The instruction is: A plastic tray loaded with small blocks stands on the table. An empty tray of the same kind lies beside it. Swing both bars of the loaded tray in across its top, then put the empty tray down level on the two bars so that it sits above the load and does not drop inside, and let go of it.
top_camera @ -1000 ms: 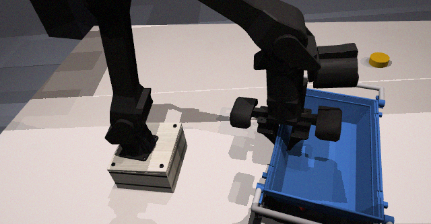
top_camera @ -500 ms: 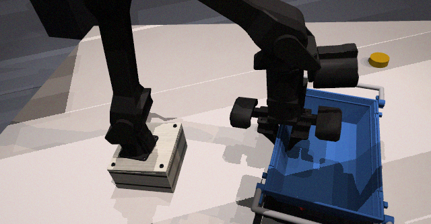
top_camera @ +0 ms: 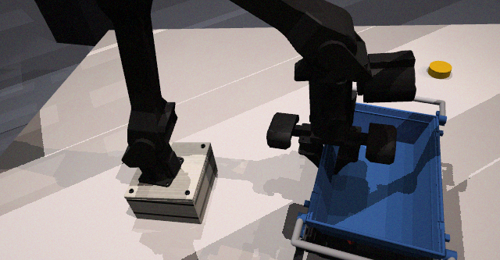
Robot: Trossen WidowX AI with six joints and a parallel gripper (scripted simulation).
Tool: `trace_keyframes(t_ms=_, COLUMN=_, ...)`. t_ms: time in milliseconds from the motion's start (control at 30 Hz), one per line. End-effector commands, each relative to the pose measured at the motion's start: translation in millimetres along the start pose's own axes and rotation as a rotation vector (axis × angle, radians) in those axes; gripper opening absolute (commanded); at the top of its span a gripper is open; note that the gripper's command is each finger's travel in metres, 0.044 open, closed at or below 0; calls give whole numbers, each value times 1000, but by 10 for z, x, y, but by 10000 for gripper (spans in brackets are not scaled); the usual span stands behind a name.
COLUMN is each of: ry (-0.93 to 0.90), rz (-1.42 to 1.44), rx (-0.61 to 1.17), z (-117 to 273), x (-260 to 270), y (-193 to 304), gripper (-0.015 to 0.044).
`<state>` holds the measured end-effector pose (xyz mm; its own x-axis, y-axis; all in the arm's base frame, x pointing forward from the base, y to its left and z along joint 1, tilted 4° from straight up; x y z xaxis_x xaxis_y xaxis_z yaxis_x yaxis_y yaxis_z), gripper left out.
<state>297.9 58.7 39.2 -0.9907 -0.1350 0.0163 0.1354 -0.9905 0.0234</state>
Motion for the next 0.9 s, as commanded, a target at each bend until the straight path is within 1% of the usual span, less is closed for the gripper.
trace_keyframes(t_ms=0, ry=-26, rz=-3, rx=-4, z=-56, x=45, y=-7, gripper=0)
trace_keyframes(t_ms=200, ry=-6, rz=-1, rx=-1, z=-13, x=10, y=-2, gripper=0)
trace_keyframes(t_ms=467, ry=-26, rz=-3, rx=-4, z=-56, x=45, y=-7, gripper=0)
trace_keyframes(t_ms=867, ry=-26, rz=-3, rx=-4, z=-56, x=45, y=-7, gripper=176)
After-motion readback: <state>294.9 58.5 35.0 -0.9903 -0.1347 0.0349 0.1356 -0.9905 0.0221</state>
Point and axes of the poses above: the point midway between the two fingers, 35 mm back from their tips, its own z axis back along the fingers, its own x axis across the jaws, y = z × x, the point moved 1 cm from there along z, back along the fingers, and after that the axes turned 8 degrees about z, right-handed, at the moved point
